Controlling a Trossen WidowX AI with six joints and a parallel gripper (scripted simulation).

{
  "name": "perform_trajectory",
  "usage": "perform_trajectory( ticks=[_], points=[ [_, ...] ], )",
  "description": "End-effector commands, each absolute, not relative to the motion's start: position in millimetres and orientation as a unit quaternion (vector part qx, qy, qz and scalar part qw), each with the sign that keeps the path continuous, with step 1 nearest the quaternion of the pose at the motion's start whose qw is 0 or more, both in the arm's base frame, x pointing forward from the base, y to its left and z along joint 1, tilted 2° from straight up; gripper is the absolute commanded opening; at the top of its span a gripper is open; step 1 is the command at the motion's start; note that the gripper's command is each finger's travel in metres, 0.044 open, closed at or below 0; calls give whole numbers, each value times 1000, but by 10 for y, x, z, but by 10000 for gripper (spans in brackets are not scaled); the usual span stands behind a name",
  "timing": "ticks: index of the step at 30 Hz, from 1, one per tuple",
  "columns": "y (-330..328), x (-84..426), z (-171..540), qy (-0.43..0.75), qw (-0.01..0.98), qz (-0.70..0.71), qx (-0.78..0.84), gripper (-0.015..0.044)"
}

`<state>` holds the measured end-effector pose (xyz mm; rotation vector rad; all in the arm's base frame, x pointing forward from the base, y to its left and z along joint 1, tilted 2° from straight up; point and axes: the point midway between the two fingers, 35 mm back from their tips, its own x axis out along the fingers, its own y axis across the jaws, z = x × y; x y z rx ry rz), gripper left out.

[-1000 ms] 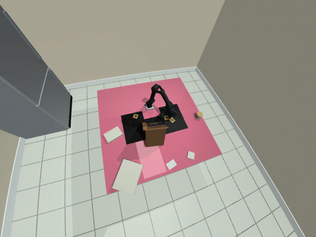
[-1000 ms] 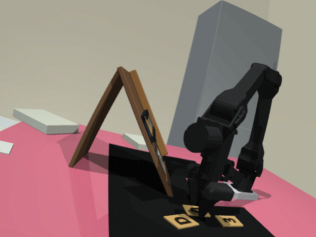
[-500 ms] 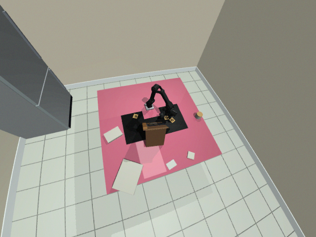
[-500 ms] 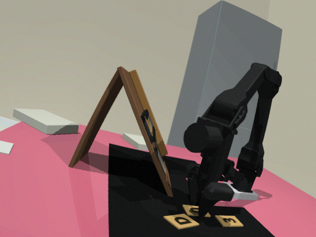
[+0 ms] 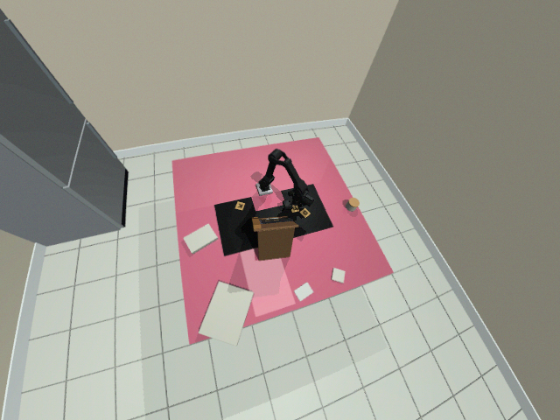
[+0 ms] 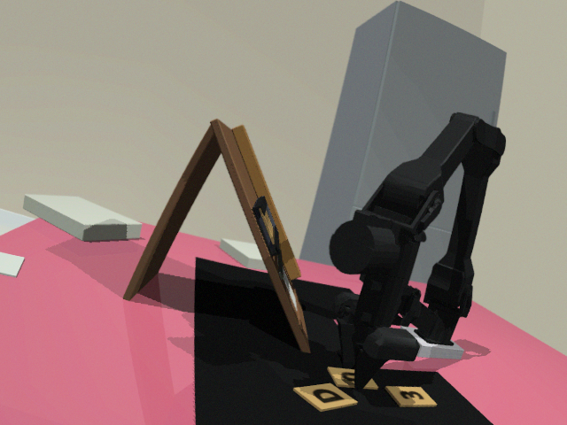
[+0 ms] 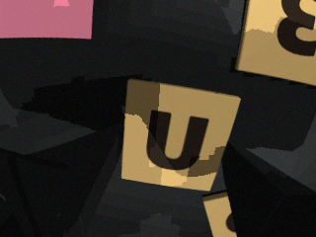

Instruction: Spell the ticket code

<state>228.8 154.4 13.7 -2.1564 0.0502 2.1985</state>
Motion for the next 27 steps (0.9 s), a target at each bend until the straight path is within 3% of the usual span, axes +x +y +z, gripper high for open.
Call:
perform_trajectory(
  ticks=[1, 11, 27],
  points=[
    [1545, 2293, 131, 18, 31, 713, -701, 240],
    [1549, 2286, 193, 18, 31, 713, -701, 0],
    [1555, 2279, 264, 18, 31, 713, -701, 0]
  ],
)
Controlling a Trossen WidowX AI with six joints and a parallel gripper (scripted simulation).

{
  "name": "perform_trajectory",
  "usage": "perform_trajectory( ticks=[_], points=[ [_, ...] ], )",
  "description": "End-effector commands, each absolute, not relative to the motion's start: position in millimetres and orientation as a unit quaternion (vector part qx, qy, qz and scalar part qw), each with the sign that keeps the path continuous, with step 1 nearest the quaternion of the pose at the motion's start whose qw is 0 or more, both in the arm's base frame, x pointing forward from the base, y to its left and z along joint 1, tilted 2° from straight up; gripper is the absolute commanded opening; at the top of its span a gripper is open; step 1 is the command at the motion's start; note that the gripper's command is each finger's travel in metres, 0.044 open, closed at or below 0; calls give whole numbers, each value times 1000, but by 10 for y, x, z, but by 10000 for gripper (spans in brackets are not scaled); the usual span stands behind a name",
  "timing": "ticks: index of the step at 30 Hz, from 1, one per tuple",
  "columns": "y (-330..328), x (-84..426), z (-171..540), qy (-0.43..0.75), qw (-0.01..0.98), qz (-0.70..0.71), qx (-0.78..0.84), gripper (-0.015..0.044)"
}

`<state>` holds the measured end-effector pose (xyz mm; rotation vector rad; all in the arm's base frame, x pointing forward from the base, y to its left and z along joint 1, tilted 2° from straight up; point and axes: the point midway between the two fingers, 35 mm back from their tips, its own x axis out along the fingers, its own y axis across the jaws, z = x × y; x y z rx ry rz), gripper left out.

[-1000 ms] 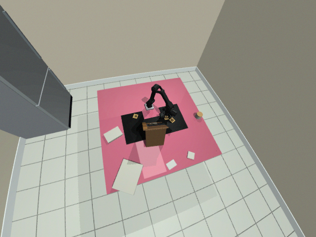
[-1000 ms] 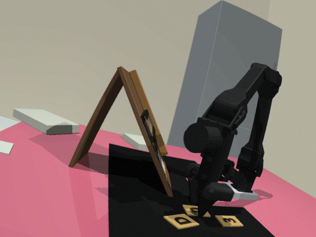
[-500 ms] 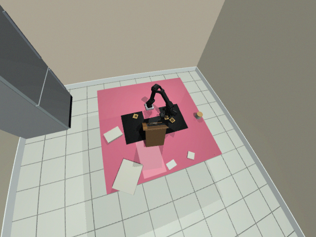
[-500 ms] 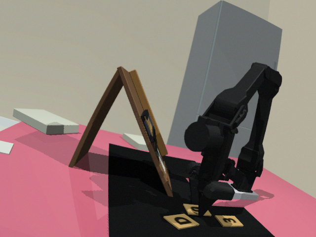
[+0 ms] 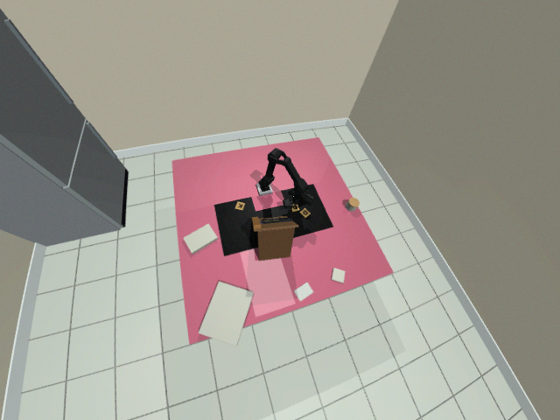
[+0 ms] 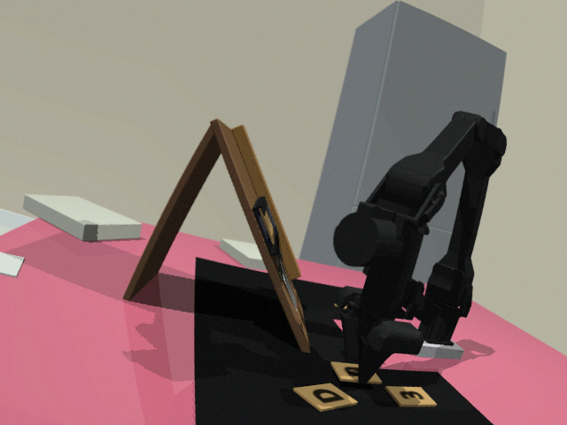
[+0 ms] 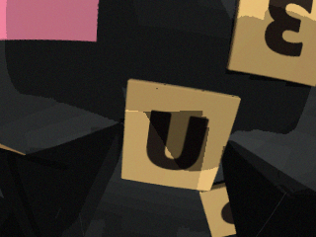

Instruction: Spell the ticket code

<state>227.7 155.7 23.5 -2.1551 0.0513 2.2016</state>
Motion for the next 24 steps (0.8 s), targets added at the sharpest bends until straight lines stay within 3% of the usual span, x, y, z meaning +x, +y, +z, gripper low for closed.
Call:
perform_trajectory(
  ticks=[1, 24],
  points=[
    [1556, 2278, 268, 18, 31, 713, -701, 0],
    [1561, 2274, 373, 18, 31, 713, -701, 0]
  ],
)
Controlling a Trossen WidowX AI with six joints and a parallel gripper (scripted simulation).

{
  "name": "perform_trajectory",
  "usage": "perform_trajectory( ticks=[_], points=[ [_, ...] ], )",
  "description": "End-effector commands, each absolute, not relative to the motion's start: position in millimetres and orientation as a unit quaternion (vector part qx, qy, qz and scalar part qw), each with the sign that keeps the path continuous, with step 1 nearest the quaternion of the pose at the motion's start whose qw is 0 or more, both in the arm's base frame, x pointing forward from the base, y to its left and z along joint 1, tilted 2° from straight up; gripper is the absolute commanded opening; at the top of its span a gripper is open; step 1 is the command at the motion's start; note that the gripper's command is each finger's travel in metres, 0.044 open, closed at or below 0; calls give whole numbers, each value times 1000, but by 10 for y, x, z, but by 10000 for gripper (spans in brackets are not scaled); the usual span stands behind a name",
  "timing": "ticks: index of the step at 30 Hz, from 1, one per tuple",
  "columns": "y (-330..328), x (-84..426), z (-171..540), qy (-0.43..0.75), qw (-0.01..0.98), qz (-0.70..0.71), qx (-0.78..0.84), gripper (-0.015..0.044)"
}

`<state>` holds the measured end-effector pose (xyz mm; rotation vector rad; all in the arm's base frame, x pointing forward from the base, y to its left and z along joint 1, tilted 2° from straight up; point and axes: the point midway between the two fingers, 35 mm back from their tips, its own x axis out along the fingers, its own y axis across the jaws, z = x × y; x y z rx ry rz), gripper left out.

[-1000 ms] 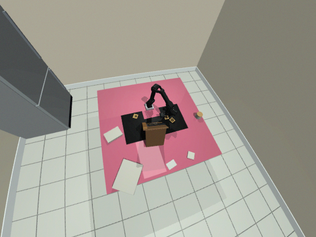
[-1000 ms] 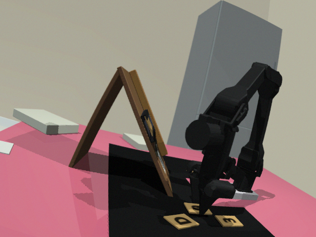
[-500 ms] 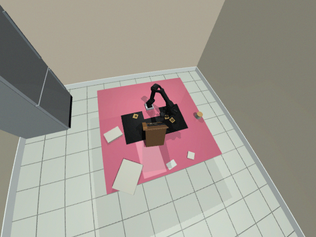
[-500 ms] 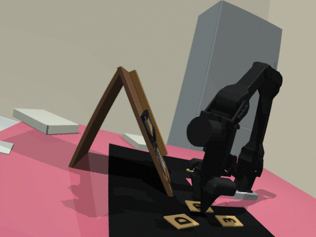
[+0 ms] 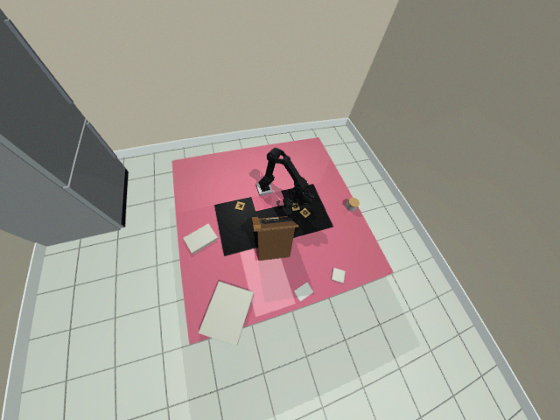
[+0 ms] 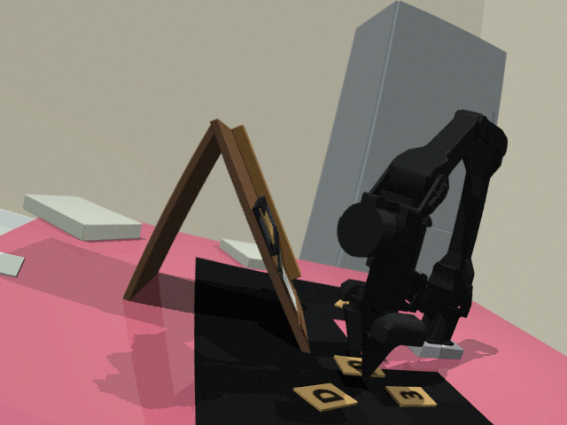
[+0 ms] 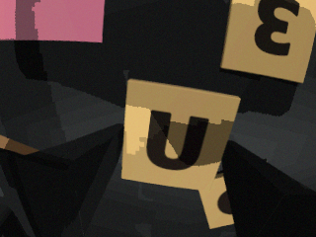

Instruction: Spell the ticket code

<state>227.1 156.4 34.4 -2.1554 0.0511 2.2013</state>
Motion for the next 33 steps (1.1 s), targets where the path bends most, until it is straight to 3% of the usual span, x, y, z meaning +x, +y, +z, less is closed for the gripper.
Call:
perform_trajectory(
  ticks=[1, 18, 33],
  points=[
    [1561, 2274, 378, 18, 31, 713, -701, 0],
    [1566, 2283, 422, 24, 37, 711, -701, 0],
    [1575, 2544, 506, 169, 202, 635, -726, 0]
  ],
)
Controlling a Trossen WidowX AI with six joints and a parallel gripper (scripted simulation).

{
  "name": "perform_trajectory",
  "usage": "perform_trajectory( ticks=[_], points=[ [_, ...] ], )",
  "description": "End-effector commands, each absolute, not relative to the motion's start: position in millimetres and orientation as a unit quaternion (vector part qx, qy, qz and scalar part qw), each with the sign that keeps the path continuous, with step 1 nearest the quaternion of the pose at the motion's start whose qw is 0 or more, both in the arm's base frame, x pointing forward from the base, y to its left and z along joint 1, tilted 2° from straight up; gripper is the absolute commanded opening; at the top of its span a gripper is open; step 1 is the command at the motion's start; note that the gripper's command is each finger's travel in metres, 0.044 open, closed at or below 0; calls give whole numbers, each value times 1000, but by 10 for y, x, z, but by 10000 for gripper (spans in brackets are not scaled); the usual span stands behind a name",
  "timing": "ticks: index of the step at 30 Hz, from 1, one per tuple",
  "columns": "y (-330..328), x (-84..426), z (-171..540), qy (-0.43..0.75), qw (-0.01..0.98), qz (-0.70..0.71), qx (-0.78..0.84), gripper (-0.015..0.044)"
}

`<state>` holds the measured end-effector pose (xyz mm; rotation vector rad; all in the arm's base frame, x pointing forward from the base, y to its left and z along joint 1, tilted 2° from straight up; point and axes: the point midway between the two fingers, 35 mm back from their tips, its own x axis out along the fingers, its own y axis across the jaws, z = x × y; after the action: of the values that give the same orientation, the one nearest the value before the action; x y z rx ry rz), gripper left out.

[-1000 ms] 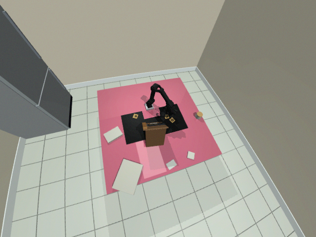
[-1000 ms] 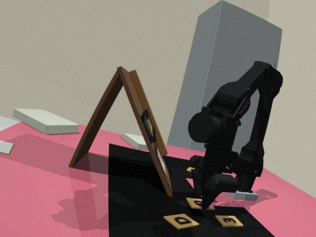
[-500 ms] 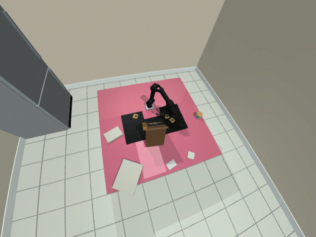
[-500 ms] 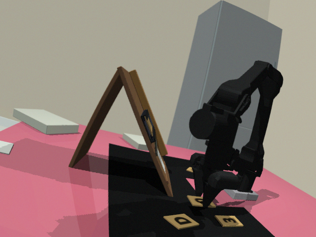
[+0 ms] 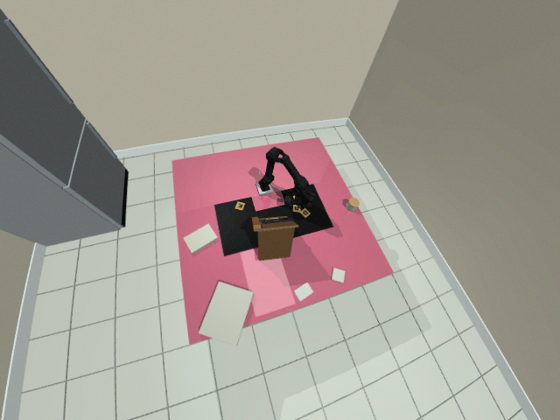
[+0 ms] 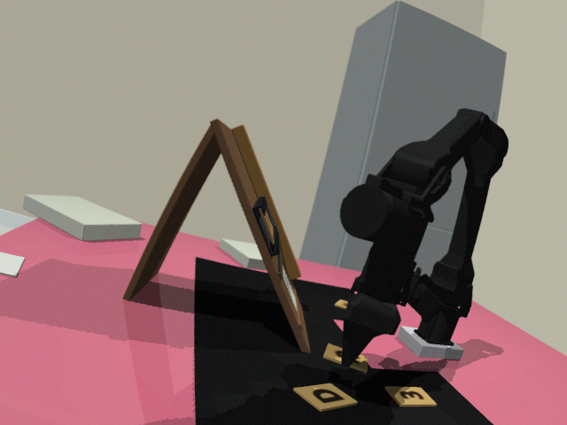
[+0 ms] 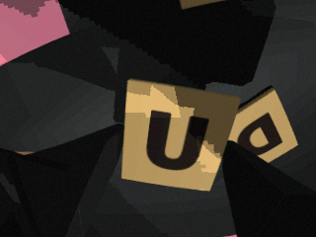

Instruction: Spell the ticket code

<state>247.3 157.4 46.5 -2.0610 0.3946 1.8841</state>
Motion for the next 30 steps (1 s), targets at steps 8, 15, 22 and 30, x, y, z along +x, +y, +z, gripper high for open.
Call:
perform_trajectory(
  ticks=[8, 15, 22, 30],
  points=[
    [1576, 2676, 563, 236, 296, 581, -720, 0],
    [1575, 2786, 619, 287, 378, 528, -704, 0],
    [1572, 2892, 682, 330, 460, 470, -677, 0],
    [1567, 3010, 763, 368, 552, 400, -633, 0]
  ],
)
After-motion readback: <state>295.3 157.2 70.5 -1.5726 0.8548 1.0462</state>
